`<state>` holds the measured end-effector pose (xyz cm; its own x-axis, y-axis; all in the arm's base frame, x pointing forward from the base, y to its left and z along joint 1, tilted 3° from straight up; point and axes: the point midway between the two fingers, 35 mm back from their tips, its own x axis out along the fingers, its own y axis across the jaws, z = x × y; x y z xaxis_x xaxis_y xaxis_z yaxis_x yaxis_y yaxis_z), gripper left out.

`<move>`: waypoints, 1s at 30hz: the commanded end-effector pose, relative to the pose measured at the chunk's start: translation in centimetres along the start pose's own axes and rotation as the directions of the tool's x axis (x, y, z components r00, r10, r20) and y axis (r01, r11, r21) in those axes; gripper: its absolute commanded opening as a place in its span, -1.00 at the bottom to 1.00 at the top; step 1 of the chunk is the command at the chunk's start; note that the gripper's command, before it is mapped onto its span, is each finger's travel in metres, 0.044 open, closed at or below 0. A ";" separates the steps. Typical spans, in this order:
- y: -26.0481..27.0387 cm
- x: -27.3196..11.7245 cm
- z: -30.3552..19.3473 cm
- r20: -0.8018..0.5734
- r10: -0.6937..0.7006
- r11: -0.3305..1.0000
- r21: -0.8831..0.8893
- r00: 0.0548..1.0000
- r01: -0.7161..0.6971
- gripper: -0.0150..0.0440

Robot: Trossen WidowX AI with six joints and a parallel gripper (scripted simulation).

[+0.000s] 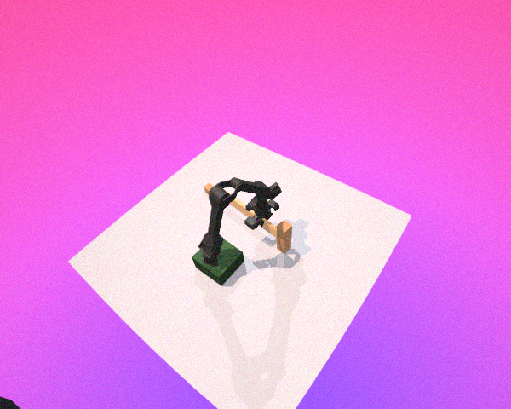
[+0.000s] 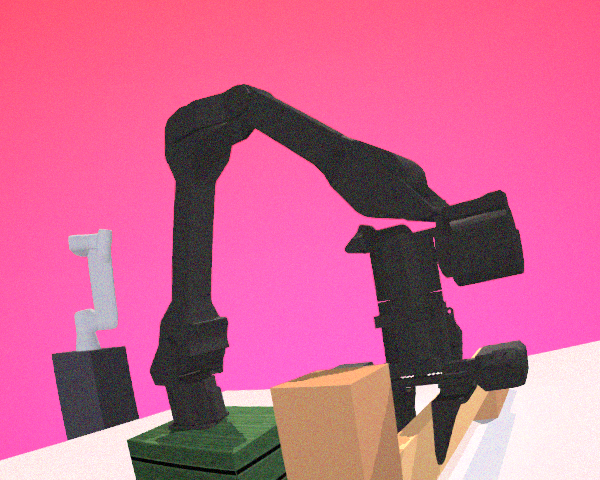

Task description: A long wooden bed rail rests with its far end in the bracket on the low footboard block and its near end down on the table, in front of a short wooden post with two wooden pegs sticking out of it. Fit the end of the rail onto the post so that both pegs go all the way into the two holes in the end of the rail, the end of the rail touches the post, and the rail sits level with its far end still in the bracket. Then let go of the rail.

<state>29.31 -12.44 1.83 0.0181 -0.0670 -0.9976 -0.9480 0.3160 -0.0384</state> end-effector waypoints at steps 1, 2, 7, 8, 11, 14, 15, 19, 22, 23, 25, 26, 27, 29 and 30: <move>-0.1 0.1 0.1 -0.001 -0.005 1.000 0.005 1.000 0.005 -0.49; 0.0 0.1 0.1 -0.001 -0.005 1.000 0.005 1.000 0.005 -0.49; 0.1 0.1 0.1 -0.001 -0.005 1.000 0.005 1.000 0.005 -0.49; 0.1 0.1 0.1 -0.001 -0.005 1.000 0.005 1.000 0.005 -0.49; 0.1 0.0 0.1 -0.001 -0.004 1.000 0.005 1.000 0.004 -0.49; 0.1 0.0 0.1 -0.001 -0.004 1.000 0.005 1.000 0.004 -0.49; 0.1 0.0 0.1 -0.001 -0.004 1.000 0.005 1.000 0.004 -0.49; 0.1 0.0 0.1 -0.001 -0.004 1.000 0.005 1.000 0.004 -0.49; 0.1 0.0 0.0 -0.001 -0.004 1.000 0.005 1.000 0.004 -0.49; 0.1 -0.1 0.0 -0.001 -0.004 1.000 0.005 1.000 0.004 -0.49; 0.1 -0.1 -0.1 -0.001 -0.004 1.000 0.005 1.000 0.004 -0.49; 0.1 -0.1 -0.1 -0.001 -0.004 1.000 0.005 1.000 0.004 -0.49; 0.2 -0.1 -0.2 -0.001 -0.004 1.000 0.005 1.000 0.004 -0.49; 0.2 -0.1 -0.2 -0.001 -0.004 1.000 0.005 1.000 0.004 -0.49; 0.2 -0.1 -0.2 -0.001 -0.004 1.000 0.005 1.000 0.004 -0.49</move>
<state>29.07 -12.43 1.59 0.0141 -0.0648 -0.9978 -0.9455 0.3238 -0.0344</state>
